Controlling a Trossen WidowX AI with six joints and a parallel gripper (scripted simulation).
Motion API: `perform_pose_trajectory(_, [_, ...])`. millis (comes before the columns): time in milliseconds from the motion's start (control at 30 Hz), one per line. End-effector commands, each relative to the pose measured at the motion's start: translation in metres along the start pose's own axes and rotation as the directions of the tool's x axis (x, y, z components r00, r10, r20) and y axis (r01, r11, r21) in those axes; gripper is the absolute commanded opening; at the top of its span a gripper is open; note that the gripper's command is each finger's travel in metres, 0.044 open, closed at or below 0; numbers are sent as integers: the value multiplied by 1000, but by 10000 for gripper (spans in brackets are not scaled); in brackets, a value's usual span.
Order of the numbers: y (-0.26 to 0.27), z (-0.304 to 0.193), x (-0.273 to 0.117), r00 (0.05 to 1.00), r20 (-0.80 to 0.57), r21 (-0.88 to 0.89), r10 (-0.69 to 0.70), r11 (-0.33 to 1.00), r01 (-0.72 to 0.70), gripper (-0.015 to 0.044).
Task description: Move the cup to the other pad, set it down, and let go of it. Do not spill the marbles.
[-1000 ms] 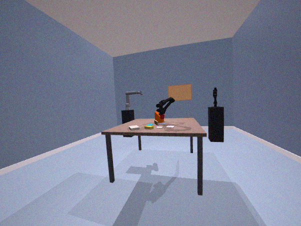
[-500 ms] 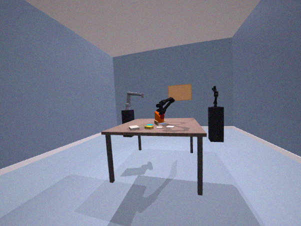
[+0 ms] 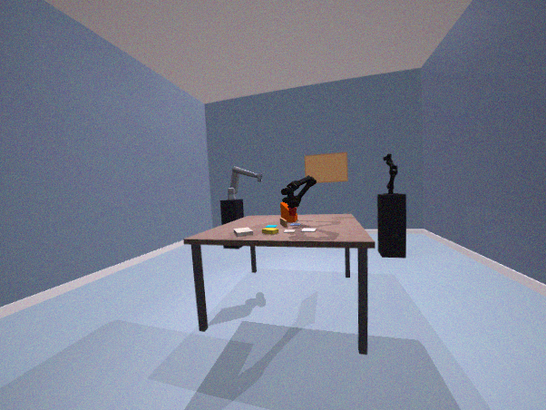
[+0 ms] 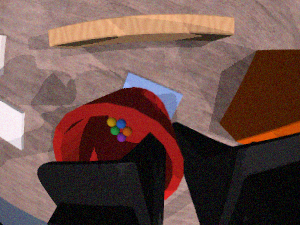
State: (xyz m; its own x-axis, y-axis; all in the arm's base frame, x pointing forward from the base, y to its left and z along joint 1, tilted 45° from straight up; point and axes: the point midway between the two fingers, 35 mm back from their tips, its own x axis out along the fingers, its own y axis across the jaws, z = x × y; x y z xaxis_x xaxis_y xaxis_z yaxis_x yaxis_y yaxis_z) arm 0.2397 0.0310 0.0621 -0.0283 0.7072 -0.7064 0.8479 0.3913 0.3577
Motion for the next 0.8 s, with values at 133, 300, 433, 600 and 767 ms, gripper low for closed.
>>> perform_pose_trajectory(133, [-1,16,0,1000,1,-4,-4,1000,4,0])
perform_pose_trajectory(300, [-2,25,-1,1000,1,-4,-4,1000,4,0])
perform_pose_trajectory(433, [-3,32,-1,1000,2,-5,-4,1000,4,0])
perform_pose_trajectory(600, [-4,41,-2,1000,2,-5,-4,1000,4,0])
perform_pose_trajectory(767, [-4,50,-2,1000,3,-5,-4,1000,4,0])
